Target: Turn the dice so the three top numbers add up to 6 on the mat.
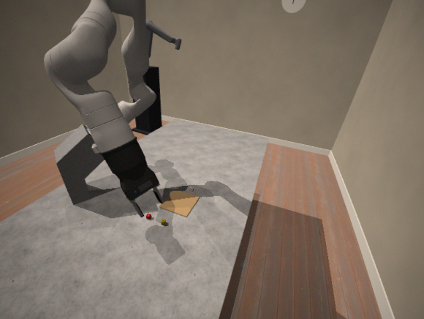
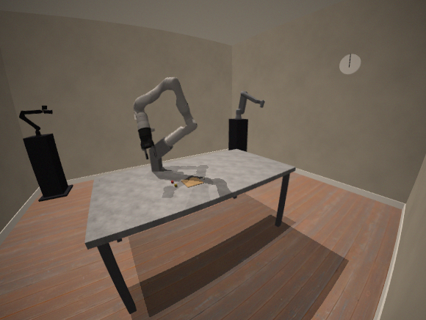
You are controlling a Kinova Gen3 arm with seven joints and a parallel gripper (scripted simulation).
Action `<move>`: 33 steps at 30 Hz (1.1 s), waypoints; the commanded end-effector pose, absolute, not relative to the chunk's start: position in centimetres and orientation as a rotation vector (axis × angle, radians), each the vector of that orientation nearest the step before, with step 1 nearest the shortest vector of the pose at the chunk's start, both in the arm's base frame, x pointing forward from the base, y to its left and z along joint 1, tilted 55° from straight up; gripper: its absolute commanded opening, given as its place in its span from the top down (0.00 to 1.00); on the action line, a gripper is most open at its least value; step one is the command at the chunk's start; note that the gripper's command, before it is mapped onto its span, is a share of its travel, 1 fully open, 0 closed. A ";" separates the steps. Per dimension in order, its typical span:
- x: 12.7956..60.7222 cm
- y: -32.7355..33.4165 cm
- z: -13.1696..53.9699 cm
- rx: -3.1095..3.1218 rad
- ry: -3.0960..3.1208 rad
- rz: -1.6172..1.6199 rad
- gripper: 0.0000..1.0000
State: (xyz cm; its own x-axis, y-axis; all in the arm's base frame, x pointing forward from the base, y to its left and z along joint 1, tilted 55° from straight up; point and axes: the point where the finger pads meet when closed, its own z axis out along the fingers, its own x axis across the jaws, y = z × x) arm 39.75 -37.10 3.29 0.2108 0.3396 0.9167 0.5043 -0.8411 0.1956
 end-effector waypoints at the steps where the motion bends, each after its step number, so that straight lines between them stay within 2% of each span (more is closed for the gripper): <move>1: 39.7 -37.2 3.3 -2.330 -0.818 -1.701 0.00; 21: 39.8 -36.4 3.2 -2.327 -0.814 -1.680 0.00; 24: 40.1 -33.5 2.7 -2.321 -0.802 -1.609 0.00; 29: 39.5 -25.2 1.2 -2.311 -0.768 -1.391 0.00; 33: 38.6 -21.7 0.7 -2.311 -0.755 -1.293 0.00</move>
